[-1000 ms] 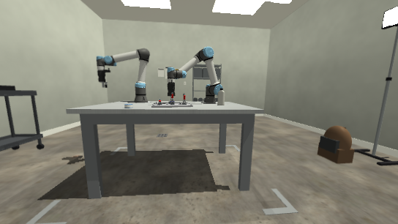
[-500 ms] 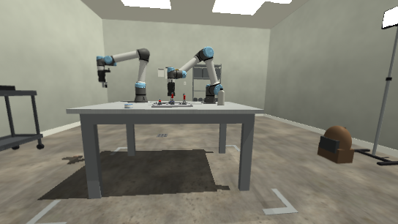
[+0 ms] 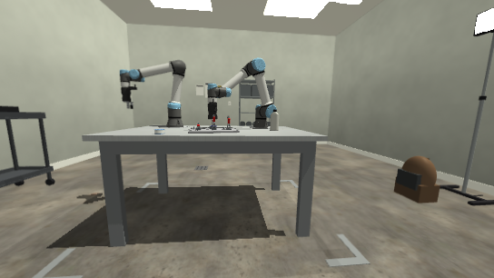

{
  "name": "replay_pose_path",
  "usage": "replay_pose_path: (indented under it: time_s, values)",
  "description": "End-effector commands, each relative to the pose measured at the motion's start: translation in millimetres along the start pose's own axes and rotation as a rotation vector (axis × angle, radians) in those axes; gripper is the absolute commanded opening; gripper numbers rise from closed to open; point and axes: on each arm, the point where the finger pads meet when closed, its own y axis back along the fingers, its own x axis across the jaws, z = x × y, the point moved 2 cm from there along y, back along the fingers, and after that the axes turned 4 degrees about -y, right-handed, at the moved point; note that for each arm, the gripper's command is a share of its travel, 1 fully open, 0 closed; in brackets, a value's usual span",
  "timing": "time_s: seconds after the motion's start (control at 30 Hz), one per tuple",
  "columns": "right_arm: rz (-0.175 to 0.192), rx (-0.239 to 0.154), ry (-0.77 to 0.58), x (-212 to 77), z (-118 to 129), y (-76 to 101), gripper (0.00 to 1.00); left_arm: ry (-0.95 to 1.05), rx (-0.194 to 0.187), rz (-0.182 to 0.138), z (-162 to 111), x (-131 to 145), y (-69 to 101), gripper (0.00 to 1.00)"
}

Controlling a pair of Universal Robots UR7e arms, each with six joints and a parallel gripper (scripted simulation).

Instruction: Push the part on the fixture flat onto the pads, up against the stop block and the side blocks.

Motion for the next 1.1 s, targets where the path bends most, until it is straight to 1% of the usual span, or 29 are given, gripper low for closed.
replay_pose_path:
  time_s: [0.0, 1.07]
  values:
    - [0.0, -0.001, 0.0, 0.1, 0.3, 0.4, 1.0, 0.0, 0.001, 0.002, -2.3, 0.2, 0.7, 0.0]
    - [0.0, -0.001, 0.0, 0.1, 0.3, 0.4, 1.0, 0.0, 0.001, 0.002, -6.8, -0.1, 0.7, 0.0]
